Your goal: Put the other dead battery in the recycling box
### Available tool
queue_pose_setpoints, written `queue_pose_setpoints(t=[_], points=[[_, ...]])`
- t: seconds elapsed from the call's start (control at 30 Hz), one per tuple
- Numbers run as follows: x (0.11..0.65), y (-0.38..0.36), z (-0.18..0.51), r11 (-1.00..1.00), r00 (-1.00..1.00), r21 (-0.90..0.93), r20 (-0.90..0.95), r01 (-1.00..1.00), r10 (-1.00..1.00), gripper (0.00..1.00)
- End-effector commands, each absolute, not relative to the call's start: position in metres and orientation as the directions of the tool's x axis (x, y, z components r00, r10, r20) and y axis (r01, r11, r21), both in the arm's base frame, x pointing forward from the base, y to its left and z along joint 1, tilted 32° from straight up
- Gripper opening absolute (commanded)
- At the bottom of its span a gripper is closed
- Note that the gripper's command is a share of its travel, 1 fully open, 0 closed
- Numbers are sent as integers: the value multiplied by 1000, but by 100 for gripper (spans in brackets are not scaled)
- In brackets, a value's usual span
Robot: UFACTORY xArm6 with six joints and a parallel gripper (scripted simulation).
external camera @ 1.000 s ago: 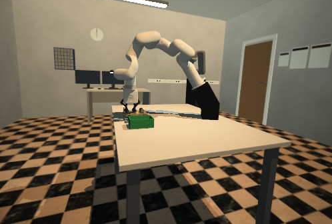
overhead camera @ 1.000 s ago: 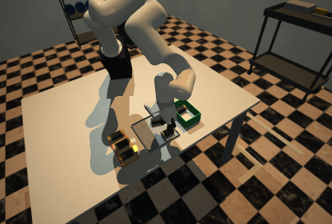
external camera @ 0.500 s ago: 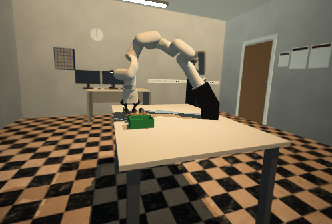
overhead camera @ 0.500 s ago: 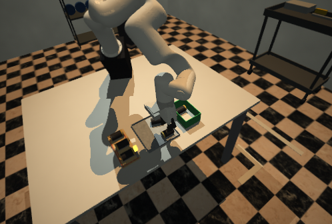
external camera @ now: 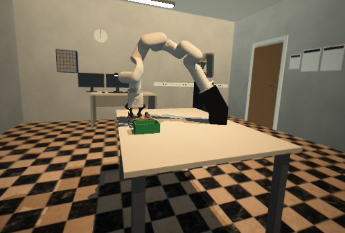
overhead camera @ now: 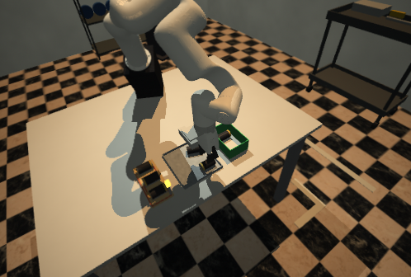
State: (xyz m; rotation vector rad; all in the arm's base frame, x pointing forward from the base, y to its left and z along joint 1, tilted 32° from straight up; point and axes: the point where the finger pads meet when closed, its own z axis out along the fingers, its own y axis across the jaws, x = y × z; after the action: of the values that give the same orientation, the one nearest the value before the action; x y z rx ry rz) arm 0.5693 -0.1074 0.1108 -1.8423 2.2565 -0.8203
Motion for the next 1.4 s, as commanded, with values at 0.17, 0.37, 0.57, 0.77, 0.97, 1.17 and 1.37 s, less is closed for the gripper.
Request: queue_pose_setpoints(t=[0.17, 0.37, 0.57, 0.77, 0.97, 1.17, 1.37], points=[[579, -114, 94, 114, -255, -475, 243, -872, -936, 51], [584, -119, 83, 114, -255, -475, 243, -872, -936, 51], [585, -119, 82, 114, -255, -475, 243, -872, -936, 51], [588, -121, 77, 114, -255, -475, 243, -872, -936, 51], [589, -122, 75, 114, -255, -475, 243, -872, -936, 51], [589, -122, 75, 114, -255, -475, 243, -872, -936, 28], [589, -122, 75, 114, -255, -475, 243, -872, -936, 28]])
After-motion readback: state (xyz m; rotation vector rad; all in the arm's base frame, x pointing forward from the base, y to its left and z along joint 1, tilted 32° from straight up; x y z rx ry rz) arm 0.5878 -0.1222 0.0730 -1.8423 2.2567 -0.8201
